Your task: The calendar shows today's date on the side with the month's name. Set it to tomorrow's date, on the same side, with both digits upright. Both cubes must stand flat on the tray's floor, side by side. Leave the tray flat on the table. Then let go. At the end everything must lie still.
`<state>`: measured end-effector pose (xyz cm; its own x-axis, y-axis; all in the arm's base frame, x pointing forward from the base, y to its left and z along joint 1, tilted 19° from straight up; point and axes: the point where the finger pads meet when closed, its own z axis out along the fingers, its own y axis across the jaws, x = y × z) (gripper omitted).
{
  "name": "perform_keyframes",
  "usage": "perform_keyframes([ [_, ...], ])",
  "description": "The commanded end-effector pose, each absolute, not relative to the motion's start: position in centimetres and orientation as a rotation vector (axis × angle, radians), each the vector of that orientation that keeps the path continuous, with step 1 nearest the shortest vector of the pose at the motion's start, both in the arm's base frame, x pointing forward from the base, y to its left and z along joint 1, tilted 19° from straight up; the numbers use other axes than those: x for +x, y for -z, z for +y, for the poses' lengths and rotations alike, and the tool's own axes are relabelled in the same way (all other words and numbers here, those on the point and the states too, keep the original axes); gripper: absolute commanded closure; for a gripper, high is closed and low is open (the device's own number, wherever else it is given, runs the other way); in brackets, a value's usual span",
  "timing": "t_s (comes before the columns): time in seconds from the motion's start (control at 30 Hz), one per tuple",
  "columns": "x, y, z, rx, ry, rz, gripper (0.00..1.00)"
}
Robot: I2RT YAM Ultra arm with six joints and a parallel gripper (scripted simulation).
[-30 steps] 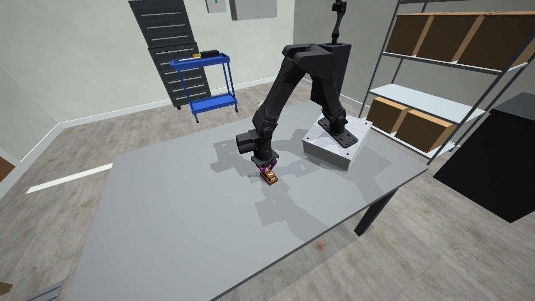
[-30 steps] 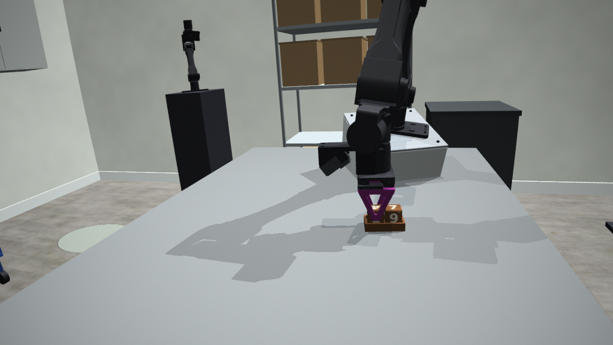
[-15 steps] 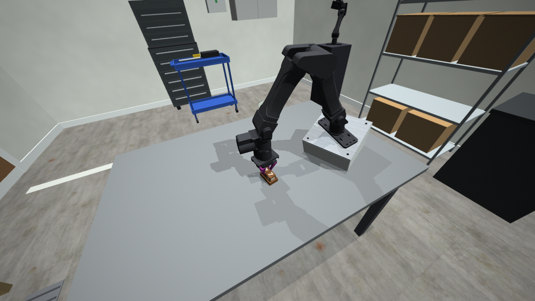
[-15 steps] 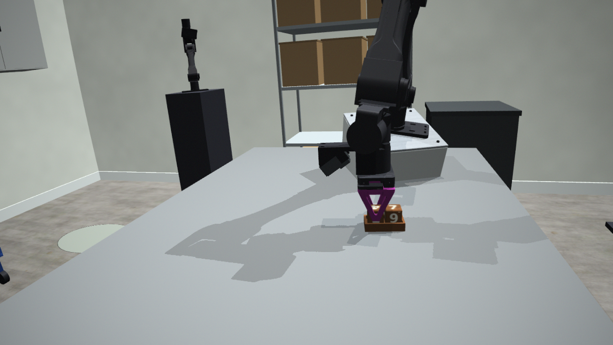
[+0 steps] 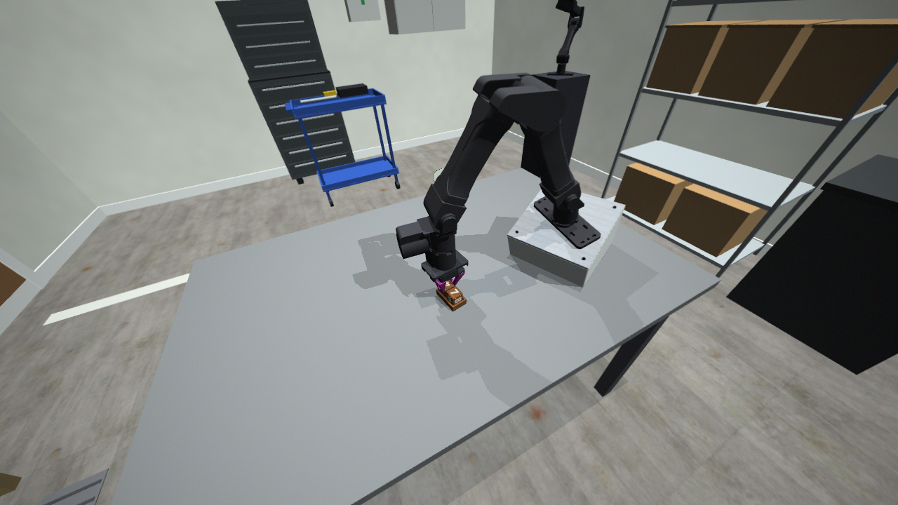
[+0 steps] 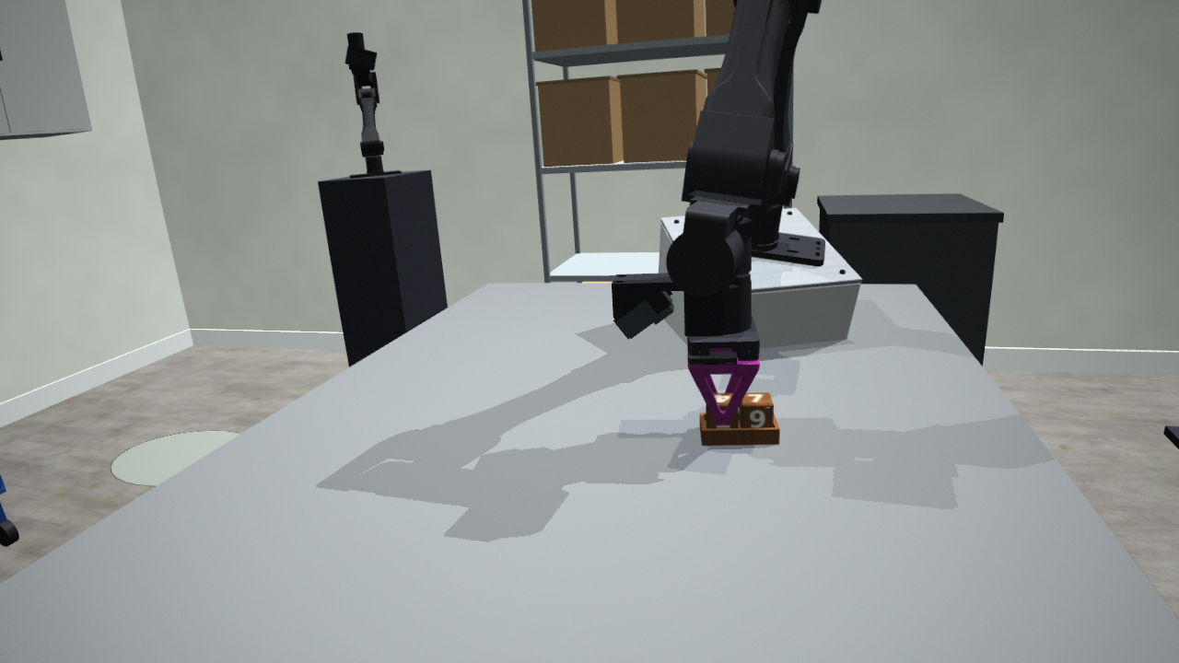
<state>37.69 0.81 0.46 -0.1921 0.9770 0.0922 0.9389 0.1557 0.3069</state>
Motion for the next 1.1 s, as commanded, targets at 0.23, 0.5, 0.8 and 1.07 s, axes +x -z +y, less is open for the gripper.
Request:
perform_keyframes([
  [0.23,37.86,-0.74,0.7,1.904,-0.452,2.278,0.73],
  [0.5,37.86,-0.74,0.7,1.904,-0.452,2.278,0.73],
  [0.8,37.86,-0.74,0.7,1.904,-0.452,2.278,0.61],
  [1.07,37.86,-0.74,0.7,1.904,-0.452,2.278,0.53],
])
